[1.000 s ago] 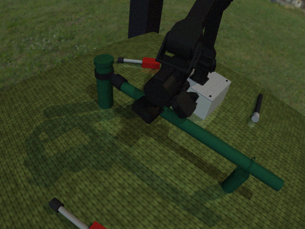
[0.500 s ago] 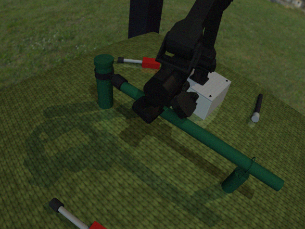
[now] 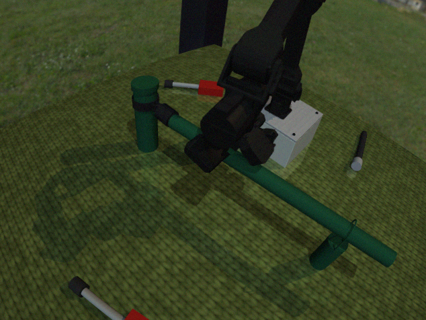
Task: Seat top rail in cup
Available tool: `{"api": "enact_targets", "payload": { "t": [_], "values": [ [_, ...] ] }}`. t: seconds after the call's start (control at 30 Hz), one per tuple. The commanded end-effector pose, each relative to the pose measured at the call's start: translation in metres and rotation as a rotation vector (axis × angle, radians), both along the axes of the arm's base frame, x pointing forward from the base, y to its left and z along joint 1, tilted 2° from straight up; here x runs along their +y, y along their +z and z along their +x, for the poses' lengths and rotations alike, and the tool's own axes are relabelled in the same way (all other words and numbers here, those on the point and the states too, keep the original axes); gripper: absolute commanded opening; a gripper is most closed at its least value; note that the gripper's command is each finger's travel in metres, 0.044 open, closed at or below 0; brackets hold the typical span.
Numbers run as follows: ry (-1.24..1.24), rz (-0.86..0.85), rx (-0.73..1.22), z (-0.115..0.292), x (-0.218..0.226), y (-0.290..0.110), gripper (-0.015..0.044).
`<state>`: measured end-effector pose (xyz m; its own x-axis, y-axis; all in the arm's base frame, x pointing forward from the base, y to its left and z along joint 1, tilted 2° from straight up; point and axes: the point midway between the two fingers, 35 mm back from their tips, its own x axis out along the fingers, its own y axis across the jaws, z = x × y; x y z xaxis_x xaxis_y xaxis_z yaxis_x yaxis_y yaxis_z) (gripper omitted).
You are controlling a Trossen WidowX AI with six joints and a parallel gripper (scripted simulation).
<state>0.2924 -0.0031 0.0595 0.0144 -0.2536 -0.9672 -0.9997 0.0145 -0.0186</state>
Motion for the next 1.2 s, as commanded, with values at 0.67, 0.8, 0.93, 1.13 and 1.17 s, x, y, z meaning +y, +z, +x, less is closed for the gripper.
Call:
{"api": "enact_targets", "payload": {
  "t": [0.67,0.8,0.93,1.13,1.17],
  "values": [
    [-0.003,-0.011,0.0,-0.0011,-0.0031,0.0044,0.0],
    [-0.003,-0.012,0.0,-0.0012,-0.0037,0.0049,0.0],
    [-0.003,-0.012,0.0,-0.0013,-0.0042,0.0054,0.0],
    [-0.003,-0.012,0.0,-0.0014,-0.0051,0.0062,0.0],
    [-0.003,-0.012,0.0,-0.0015,-0.0052,0.0063,0.0]
  ]
}}
